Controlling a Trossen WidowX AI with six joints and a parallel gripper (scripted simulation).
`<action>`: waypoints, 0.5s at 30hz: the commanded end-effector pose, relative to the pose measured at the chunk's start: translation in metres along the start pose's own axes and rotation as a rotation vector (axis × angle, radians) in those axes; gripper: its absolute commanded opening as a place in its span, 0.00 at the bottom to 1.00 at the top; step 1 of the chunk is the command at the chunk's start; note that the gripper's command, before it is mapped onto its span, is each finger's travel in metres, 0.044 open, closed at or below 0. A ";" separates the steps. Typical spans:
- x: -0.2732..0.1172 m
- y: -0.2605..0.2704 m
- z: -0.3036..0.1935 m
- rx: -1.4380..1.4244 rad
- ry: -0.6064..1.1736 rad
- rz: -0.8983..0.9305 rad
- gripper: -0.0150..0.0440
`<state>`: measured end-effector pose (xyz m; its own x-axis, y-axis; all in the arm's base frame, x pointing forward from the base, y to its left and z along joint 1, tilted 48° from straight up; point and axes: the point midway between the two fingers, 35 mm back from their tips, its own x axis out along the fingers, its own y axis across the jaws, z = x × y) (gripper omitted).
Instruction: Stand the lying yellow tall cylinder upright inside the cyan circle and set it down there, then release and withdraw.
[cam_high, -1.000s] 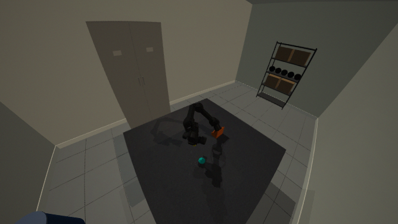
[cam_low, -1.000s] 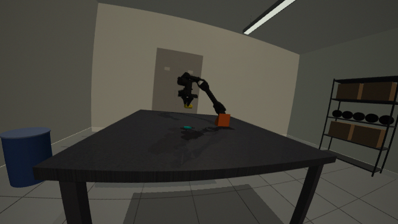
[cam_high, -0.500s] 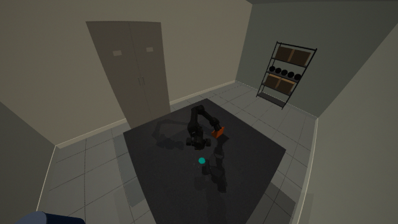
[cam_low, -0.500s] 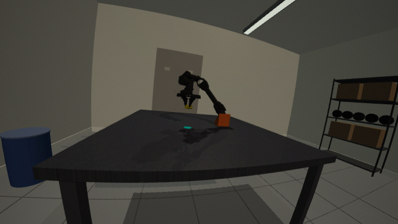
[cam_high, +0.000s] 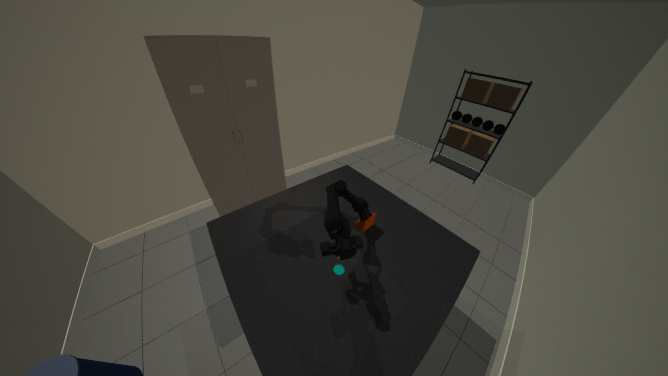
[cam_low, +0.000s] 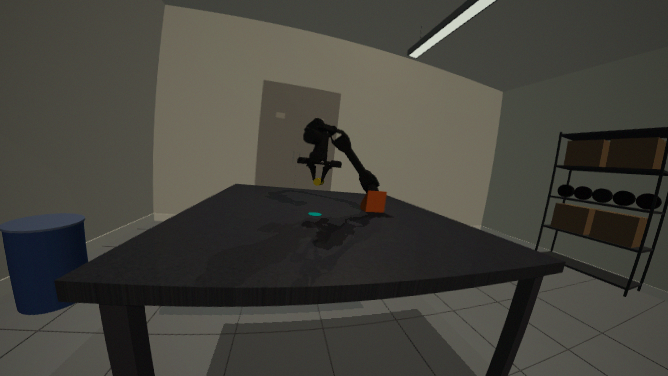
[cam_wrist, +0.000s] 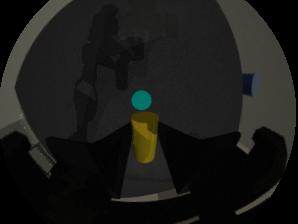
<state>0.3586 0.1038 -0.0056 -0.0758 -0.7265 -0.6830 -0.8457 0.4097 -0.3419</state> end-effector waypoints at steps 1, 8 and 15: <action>-0.001 0.003 0.006 -0.031 -0.005 0.000 0.43; 0.002 0.004 0.006 -0.023 -0.025 0.021 0.43; 0.006 0.006 0.007 -0.009 -0.061 0.056 0.43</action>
<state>0.3568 0.1049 -0.0181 -0.0936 -0.6867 -0.7208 -0.8503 0.4318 -0.3009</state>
